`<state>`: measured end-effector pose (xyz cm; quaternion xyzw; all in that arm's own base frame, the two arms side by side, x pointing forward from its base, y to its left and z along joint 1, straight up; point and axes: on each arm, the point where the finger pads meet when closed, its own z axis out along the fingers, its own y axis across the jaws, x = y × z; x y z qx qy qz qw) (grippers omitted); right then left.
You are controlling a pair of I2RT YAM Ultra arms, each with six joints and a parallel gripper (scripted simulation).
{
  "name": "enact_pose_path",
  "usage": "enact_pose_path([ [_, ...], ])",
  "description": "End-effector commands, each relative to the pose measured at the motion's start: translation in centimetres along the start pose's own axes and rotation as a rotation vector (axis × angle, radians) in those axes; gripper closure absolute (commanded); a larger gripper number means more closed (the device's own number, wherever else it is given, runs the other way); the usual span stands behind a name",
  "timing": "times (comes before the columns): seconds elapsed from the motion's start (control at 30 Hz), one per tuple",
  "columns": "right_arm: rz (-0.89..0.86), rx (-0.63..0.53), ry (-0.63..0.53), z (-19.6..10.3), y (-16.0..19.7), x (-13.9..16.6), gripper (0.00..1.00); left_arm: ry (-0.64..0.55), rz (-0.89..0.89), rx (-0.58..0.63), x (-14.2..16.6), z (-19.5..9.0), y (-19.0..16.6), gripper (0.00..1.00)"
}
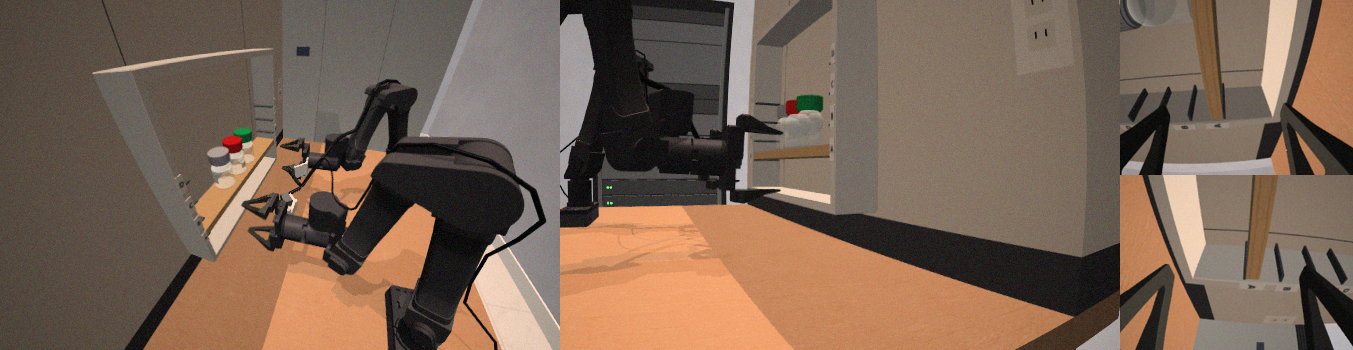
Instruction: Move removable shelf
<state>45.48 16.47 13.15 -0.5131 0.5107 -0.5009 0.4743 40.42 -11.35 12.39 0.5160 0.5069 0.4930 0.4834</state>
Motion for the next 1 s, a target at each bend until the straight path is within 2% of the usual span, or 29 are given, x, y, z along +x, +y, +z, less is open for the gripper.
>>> enact_pose_path([
  [0.0, 0.03, 0.048, 0.003, -0.59, -2.03, -0.03, 0.0, 0.004, -0.019, -0.046, -0.01, -0.52, 1.63, 0.0],
  [0.97, 0.03, 0.048, 0.003, -1.42, -1.99, -0.03, 0.0, 0.004, -0.019, -0.046, -0.01, -1.35, 1.59, 0.0],
])
